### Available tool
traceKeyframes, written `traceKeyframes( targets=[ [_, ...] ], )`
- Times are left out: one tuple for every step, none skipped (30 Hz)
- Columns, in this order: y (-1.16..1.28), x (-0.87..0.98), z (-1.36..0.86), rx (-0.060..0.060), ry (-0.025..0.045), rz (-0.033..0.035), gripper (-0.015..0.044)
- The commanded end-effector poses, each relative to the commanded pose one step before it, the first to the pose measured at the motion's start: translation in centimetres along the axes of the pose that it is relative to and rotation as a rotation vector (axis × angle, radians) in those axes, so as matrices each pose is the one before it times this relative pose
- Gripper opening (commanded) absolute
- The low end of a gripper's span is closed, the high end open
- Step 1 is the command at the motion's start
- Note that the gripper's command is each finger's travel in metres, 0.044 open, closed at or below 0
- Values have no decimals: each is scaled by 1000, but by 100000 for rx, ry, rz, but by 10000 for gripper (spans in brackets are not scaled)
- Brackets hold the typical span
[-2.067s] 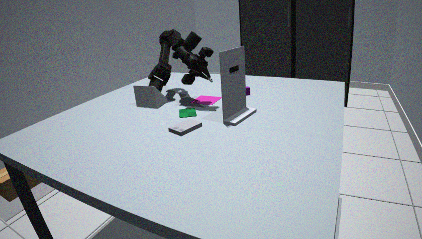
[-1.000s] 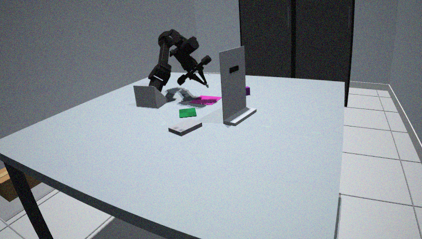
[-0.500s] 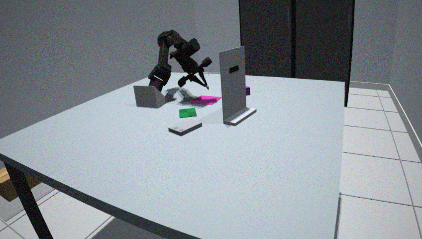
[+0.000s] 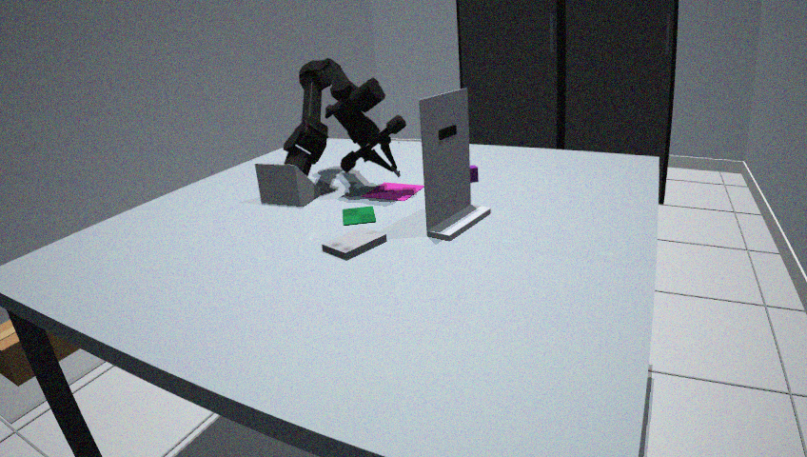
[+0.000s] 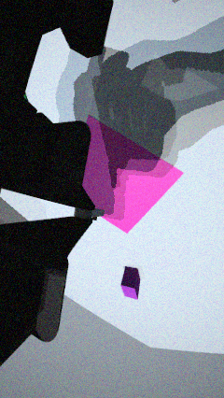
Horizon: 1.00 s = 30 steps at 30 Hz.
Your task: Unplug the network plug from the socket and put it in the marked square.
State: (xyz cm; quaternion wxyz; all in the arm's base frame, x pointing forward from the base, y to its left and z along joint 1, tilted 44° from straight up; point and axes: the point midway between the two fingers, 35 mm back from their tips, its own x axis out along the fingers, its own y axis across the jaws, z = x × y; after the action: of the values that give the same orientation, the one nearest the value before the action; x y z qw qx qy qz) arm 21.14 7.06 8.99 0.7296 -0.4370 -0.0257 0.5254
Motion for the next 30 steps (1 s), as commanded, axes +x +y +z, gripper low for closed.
traceKeyframes(
  targets=[
    [414,382,-71,488,485,463,0],
    [48,74,-1,-3,9,4,0],
    [48,73,-1,-3,7,1,0],
    [47,73,0,-2,6,-2,0],
    [47,72,1,-2,5,-5,0],
    [47,72,2,-1,3,-7,0],
    [47,71,2,-1,2,-10,0],
    [47,71,3,0,0,-13,0],
    [46,70,4,1,-2,-16,0],
    [46,70,5,1,-3,-18,0],
    [46,70,6,2,-5,-21,0],
    [46,69,6,3,-7,-24,0],
    [46,69,7,3,-8,-26,0],
    [45,68,8,4,-10,-29,0],
    [45,68,9,5,-12,-32,0],
    [45,67,9,5,-14,-34,0],
    [45,67,10,6,-15,-37,0],
    [45,66,11,7,-17,-40,0],
    [45,66,12,7,-19,-42,0],
    [44,65,13,8,-21,-45,0],
    [44,65,13,9,-23,-47,0],
    [44,64,14,10,-25,-50,0],
    [44,63,15,10,-27,-52,0],
    [44,63,16,11,-29,-55,0],
    [44,62,17,12,-31,-57,0],
    [44,62,17,13,-33,-60,0],
    [44,61,18,14,-35,-62,0],
    [43,61,19,15,-38,-64,0],
    [43,60,20,15,-40,-67,0],
    [43,60,20,16,-42,-69,0]
  ],
)
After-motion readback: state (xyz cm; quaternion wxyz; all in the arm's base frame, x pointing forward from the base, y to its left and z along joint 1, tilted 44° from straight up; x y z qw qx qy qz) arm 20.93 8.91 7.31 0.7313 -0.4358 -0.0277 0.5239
